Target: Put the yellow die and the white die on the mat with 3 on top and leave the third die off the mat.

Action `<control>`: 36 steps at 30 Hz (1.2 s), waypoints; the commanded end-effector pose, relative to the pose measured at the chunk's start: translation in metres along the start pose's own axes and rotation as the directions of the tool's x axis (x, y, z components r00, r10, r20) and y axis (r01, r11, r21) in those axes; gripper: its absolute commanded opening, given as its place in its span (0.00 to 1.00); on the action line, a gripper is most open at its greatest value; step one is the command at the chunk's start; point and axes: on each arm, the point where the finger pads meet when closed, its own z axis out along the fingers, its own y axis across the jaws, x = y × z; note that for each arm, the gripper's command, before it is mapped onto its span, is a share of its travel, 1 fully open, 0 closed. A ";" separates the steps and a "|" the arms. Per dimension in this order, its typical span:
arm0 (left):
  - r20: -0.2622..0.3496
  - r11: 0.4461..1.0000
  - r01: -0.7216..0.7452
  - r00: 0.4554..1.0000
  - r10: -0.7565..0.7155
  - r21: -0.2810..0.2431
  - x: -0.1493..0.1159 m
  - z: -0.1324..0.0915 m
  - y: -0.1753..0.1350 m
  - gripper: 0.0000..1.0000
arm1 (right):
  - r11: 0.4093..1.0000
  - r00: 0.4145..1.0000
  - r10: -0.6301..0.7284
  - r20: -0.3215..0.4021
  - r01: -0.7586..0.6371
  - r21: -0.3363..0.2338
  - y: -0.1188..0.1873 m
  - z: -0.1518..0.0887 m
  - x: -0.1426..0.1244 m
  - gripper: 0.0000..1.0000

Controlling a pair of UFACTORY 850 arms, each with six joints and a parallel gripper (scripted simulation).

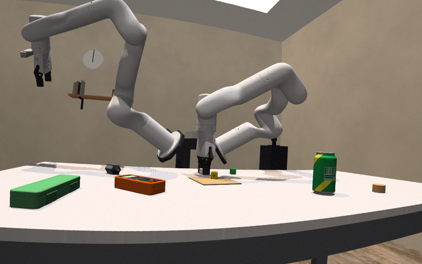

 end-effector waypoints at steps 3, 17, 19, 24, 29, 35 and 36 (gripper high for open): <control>-0.001 1.000 0.000 1.000 0.000 0.001 0.000 0.000 0.000 0.43 | 1.000 1.000 0.000 -0.002 0.000 0.000 0.000 -0.001 0.000 1.00; -0.001 1.000 0.000 1.000 0.000 0.001 0.000 0.000 0.000 0.22 | 1.000 1.000 0.000 -0.002 0.000 0.000 0.000 -0.001 0.000 1.00; -0.001 1.000 0.000 1.000 0.000 0.001 0.000 0.000 0.000 0.22 | 1.000 1.000 0.000 -0.002 0.000 0.000 0.000 -0.001 0.000 1.00; -0.001 1.000 0.000 1.000 0.000 0.001 0.000 0.000 0.000 0.22 | 1.000 1.000 0.000 -0.002 0.000 0.000 0.000 -0.001 0.000 1.00; -0.001 1.000 0.000 1.000 0.000 0.001 0.000 0.000 0.000 0.22 | 1.000 1.000 0.000 -0.002 0.000 0.000 0.000 -0.001 0.000 1.00; -0.001 1.000 0.000 1.000 0.000 0.001 0.000 0.000 0.000 0.22 | 1.000 1.000 0.000 -0.002 0.000 0.000 0.000 -0.001 0.000 1.00; -0.001 1.000 0.000 1.000 0.000 0.001 0.000 0.000 0.000 0.22 | 1.000 1.000 0.000 -0.002 0.000 0.000 0.000 -0.001 0.000 1.00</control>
